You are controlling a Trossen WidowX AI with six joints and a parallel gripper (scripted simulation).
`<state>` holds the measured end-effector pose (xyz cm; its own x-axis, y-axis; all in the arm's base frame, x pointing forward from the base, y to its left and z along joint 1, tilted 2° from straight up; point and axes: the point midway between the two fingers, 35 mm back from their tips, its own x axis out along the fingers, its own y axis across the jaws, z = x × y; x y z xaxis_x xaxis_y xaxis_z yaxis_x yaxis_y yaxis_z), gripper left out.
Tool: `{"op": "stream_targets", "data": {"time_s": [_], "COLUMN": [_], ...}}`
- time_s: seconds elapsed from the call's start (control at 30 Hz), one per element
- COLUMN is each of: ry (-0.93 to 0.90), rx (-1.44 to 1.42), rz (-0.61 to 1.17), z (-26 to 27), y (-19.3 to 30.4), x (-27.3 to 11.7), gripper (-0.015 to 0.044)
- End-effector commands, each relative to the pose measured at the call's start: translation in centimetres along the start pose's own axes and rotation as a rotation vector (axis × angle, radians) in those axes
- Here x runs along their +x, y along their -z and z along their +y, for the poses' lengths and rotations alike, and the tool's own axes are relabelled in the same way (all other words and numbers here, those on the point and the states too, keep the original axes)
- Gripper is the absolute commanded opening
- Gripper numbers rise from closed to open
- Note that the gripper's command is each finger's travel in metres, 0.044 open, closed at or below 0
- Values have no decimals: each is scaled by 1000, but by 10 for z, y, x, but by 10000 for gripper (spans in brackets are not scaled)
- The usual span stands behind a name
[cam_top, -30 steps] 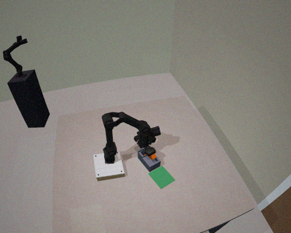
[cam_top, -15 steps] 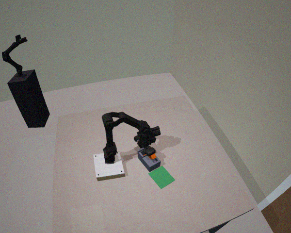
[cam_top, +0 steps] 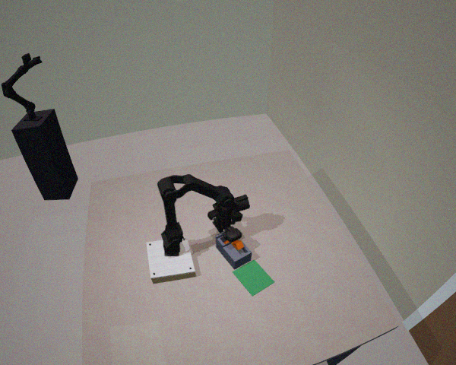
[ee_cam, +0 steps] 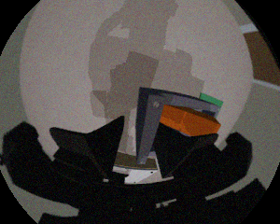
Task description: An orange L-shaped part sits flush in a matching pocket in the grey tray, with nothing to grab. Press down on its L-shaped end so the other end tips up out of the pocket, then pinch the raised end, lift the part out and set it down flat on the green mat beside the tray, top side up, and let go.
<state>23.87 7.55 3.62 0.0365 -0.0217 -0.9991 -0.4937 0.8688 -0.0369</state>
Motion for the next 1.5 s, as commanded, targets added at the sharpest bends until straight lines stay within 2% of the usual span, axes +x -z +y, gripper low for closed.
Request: {"op": "stream_targets", "data": {"time_s": [0.0,0.1,0.23,0.3,1.37,1.47], "ry": [3,3,3,3,5,5], "rx": [5,5,5,5,11,120], "rz": [-11,-11,-11,-11,-5,-6], "z": [-1,-5,-11,-12,-12,-16], "y": [-3,-6,-3,-1,0,-2], "x": [-10,-35,-89,-100,-96,-96], "gripper": [180,180,180,180,180,259]}}
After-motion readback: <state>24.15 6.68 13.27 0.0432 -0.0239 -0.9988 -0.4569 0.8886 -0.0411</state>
